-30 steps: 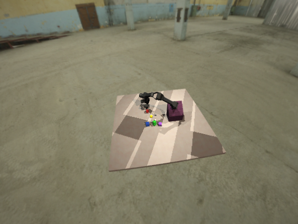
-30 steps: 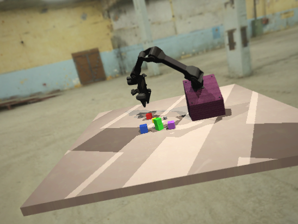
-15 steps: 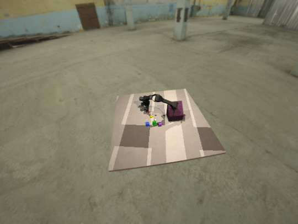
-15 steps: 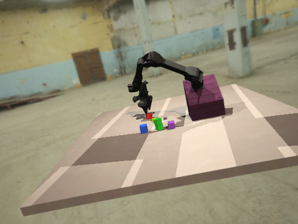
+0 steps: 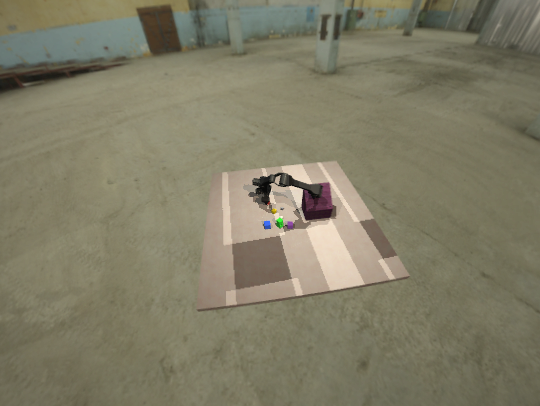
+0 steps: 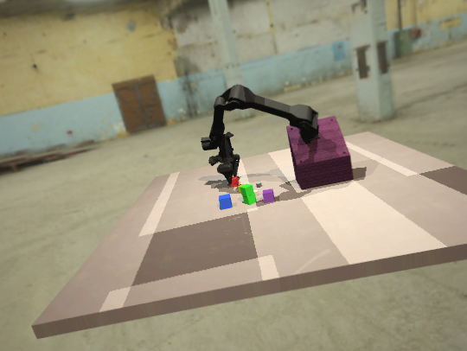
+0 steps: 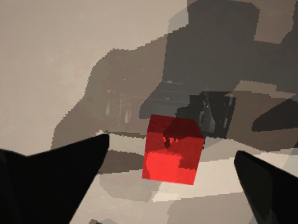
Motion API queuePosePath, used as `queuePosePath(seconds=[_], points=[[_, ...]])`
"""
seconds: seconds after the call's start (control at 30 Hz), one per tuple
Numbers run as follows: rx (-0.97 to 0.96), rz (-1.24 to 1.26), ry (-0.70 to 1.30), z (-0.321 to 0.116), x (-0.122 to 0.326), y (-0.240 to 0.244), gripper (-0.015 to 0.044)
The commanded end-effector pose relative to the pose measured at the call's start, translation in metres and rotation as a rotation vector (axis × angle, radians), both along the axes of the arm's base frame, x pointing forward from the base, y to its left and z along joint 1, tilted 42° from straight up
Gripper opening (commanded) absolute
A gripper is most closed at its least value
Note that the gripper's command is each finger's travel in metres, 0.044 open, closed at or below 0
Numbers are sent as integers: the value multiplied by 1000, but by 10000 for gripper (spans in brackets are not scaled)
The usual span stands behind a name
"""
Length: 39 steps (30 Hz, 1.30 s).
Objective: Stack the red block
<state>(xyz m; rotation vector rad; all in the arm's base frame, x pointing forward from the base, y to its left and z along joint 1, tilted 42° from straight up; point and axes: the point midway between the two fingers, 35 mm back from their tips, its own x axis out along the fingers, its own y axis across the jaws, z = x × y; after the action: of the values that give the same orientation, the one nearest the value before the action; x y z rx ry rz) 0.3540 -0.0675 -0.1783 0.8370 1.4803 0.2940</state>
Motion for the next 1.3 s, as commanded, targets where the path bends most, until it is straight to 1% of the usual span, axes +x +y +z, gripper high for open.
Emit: queuePosePath(seconds=[0.0,0.23,0.67,1.03,1.27], points=[[7,-5,7,-5,-1,6,440],[8,-5,7,-13,0,13,440],[8,-5,7,-13,0,13,440],[8,-5,7,-13,0,13,151],[8,-5,7,-13,0,13,105]])
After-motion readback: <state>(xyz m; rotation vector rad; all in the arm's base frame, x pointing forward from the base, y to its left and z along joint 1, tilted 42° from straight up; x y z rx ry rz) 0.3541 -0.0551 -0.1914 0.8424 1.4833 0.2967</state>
